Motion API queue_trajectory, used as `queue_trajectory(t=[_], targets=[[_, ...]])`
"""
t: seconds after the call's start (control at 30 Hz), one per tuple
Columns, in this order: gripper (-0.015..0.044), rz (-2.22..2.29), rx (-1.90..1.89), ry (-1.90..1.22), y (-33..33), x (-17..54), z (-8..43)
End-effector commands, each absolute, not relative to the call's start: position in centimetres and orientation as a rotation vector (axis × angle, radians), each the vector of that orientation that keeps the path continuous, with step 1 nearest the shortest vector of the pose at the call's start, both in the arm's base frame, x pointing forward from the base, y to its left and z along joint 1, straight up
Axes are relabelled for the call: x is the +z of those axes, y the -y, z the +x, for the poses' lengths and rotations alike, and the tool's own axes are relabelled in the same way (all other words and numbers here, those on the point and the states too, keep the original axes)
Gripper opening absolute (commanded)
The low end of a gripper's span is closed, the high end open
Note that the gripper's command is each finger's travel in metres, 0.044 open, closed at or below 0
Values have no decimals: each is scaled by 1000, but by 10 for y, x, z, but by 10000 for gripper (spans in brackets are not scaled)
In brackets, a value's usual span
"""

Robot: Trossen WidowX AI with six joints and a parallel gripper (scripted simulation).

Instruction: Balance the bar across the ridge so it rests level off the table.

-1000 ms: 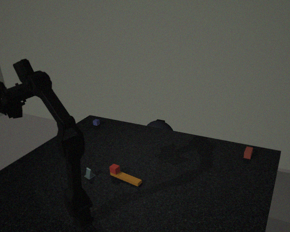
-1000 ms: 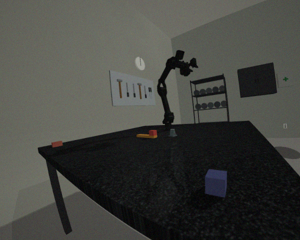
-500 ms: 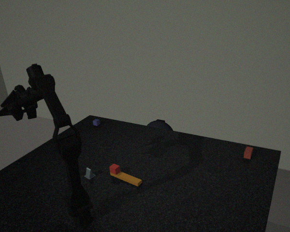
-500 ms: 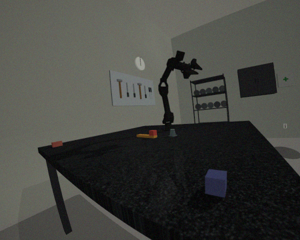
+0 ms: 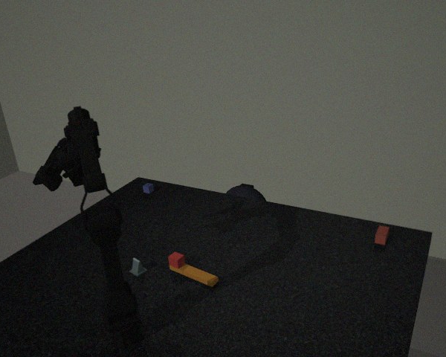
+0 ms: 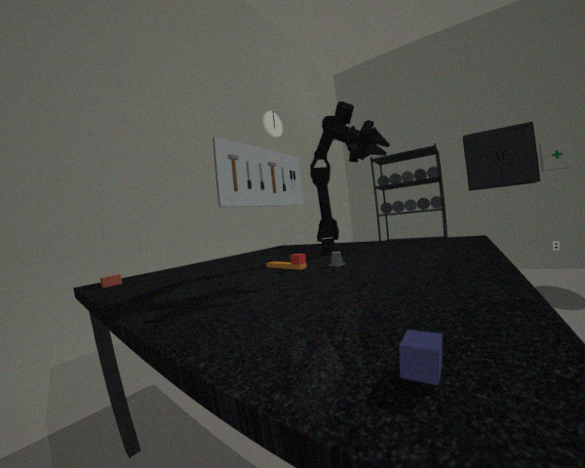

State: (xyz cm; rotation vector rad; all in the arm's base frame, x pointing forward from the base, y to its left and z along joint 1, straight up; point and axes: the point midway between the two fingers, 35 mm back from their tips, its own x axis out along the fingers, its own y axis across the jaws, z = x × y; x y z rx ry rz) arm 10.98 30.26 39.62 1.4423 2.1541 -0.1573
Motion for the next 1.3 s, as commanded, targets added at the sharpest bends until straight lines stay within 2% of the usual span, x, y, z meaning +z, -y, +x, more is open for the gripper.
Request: queue_trajectory(t=[0.0,0.6,1.27], targets=[[315,1486,-218,-2077,-298,381,133],[315,1617,-458,-1721,-247,317,230],[315,1549,-843,-1340,-131,228,307]])
